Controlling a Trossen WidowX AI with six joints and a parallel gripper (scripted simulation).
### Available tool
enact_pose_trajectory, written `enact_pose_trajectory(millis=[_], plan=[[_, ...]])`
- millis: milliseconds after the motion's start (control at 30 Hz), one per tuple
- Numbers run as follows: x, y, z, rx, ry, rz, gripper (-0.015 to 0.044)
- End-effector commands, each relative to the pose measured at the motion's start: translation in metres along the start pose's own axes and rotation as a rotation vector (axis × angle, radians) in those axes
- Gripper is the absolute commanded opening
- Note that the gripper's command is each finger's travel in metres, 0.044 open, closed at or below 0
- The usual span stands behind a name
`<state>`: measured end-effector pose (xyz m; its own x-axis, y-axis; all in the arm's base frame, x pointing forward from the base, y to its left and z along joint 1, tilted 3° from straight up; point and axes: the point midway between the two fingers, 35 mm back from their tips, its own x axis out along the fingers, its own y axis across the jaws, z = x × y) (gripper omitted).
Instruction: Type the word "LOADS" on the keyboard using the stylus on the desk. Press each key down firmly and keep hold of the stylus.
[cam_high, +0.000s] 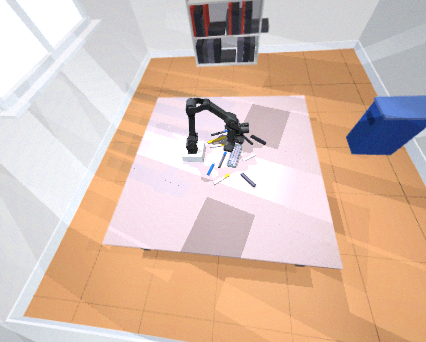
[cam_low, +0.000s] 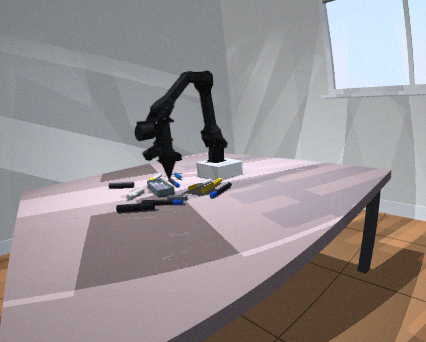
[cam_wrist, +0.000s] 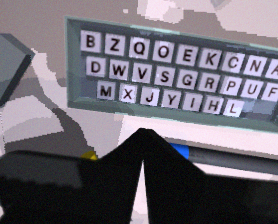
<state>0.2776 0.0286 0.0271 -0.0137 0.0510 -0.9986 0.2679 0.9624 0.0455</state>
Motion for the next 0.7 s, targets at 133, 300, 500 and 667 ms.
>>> enact_pose_trajectory(millis=[133, 300, 500, 667], plan=[[-0.051, 0.001, 0.003, 0.001, -0.023, 0.009, 0.0000], [-0.045, 0.002, 0.005, 0.004, -0.033, 0.012, 0.0000], [-0.046, 0.002, 0.005, 0.004, -0.031, 0.011, 0.0079], [-0.046, 0.002, 0.005, 0.004, -0.031, 0.011, 0.0000]])
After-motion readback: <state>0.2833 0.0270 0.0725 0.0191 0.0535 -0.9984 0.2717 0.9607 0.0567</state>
